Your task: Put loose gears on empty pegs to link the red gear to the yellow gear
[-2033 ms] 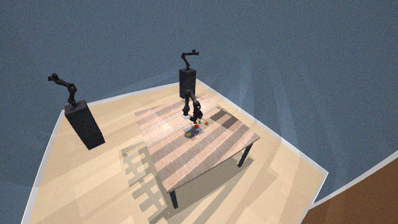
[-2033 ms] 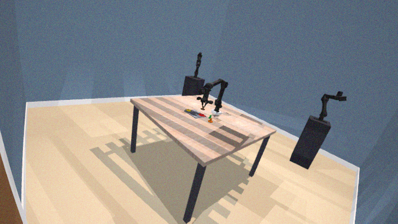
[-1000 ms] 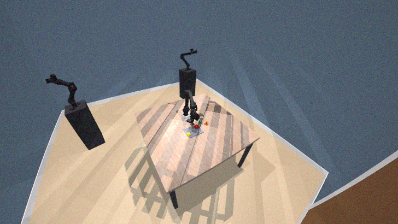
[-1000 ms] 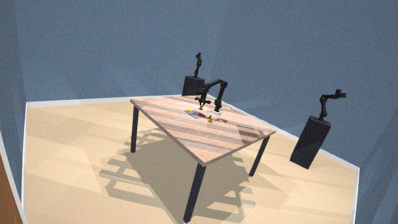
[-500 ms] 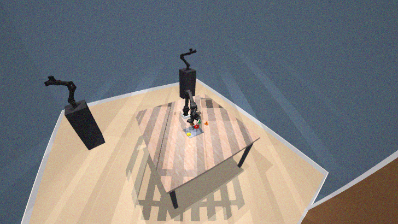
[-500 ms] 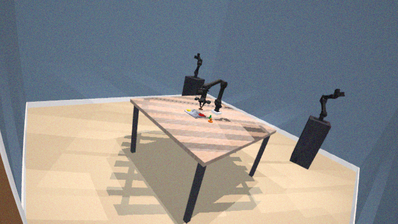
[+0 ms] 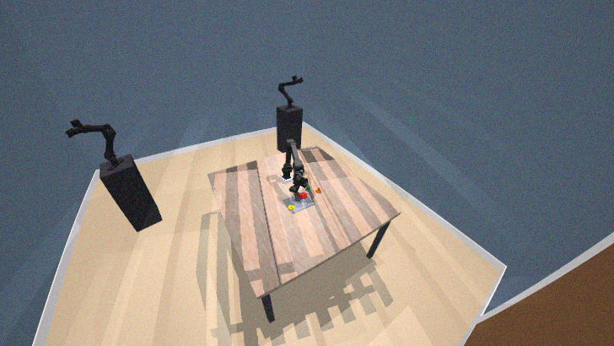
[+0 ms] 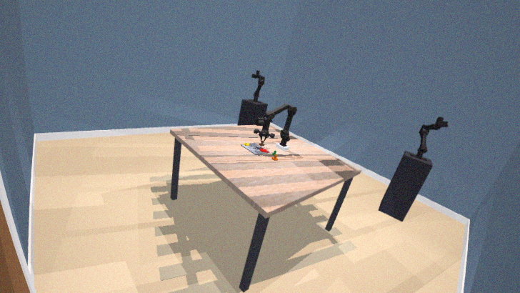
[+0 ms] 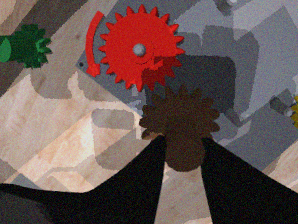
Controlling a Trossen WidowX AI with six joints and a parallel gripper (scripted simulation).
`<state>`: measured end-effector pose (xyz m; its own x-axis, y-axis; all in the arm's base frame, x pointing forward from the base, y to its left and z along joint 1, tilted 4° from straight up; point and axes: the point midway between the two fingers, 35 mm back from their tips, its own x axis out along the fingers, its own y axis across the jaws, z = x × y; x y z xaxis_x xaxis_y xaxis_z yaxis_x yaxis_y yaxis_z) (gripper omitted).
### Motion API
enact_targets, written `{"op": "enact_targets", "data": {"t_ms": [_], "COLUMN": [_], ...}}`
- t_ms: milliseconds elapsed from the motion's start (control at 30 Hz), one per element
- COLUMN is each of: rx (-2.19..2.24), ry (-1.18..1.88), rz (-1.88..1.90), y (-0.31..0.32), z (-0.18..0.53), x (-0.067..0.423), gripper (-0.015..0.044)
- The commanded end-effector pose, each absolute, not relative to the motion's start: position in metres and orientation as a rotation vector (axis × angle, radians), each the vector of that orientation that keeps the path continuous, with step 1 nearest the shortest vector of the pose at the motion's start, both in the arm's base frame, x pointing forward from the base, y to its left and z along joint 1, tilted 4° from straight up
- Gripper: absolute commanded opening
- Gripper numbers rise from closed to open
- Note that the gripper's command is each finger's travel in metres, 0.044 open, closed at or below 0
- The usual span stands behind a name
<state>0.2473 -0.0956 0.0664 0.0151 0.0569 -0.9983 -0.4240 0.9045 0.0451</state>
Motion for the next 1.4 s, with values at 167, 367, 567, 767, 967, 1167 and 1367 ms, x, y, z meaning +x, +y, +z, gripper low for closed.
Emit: {"op": "enact_targets", "data": {"t_ms": [167, 367, 567, 767, 967, 1167, 1367], "rx": [-0.201, -0.105, -0.035, -0.093, -0.191, -0.292, -0.336], "ry": [1.538, 1.550, 1.556, 1.551, 1.540, 1.523, 1.514], "rz": [0.285, 0.191, 0.121, 0.179, 0.276, 0.375, 0.417], "y": [-0.094, -0.093, -0.094, -0.094, -0.093, -0.093, -0.094], "z": [0.052, 0.042, 0.045, 0.043, 0.043, 0.042, 0.040], "x": [0.247, 0.246, 0.246, 0.247, 0.246, 0.246, 0.246], "gripper": [0.0000, 0.0000, 0.0000, 0.0000, 0.0000, 0.0000, 0.0000]}}
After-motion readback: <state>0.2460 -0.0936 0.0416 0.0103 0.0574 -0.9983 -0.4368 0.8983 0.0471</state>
